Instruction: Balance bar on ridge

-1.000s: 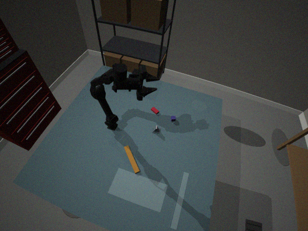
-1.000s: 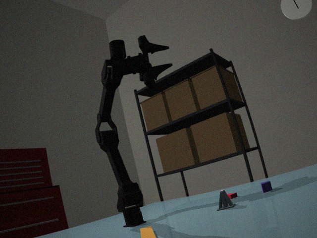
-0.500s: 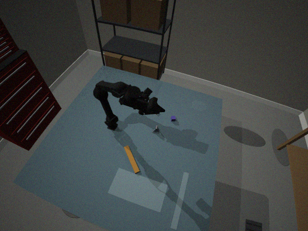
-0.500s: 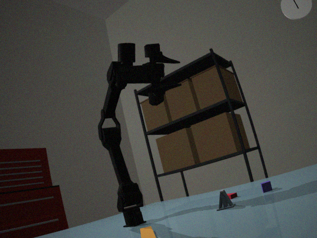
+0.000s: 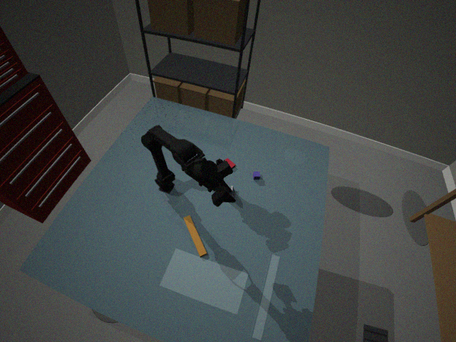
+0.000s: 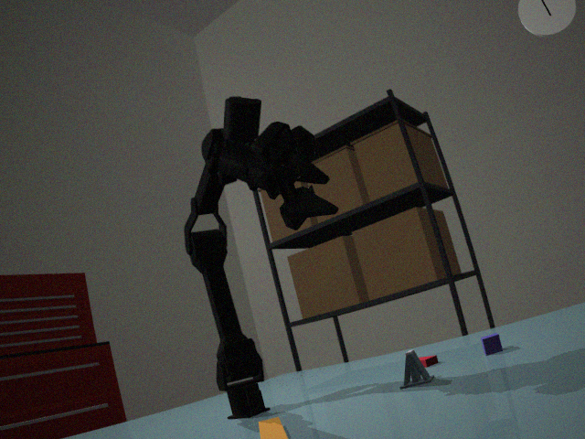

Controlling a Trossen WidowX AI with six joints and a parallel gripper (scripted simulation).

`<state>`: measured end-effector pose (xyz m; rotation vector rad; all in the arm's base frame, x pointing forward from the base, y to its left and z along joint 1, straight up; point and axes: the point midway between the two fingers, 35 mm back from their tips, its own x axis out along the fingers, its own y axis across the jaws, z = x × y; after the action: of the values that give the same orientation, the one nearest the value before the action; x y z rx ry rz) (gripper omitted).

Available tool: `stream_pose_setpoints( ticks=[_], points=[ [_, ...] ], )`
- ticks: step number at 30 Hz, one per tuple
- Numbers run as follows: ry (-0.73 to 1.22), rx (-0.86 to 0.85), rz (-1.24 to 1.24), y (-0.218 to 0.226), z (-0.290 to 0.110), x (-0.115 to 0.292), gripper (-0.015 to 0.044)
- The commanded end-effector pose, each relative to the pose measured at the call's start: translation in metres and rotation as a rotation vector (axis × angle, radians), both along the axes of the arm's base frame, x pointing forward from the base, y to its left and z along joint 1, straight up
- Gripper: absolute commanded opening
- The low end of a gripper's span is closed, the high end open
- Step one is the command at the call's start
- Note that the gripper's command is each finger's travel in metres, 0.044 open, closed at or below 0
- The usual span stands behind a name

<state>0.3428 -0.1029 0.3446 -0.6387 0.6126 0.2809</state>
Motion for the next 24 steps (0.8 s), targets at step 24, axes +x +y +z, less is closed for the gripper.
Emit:
stream_pose_setpoints(
  ticks=[24],
  points=[
    [0.577, 0.536, -0.973, -0.069, -0.175, -0.069, 0.0315]
  ],
)
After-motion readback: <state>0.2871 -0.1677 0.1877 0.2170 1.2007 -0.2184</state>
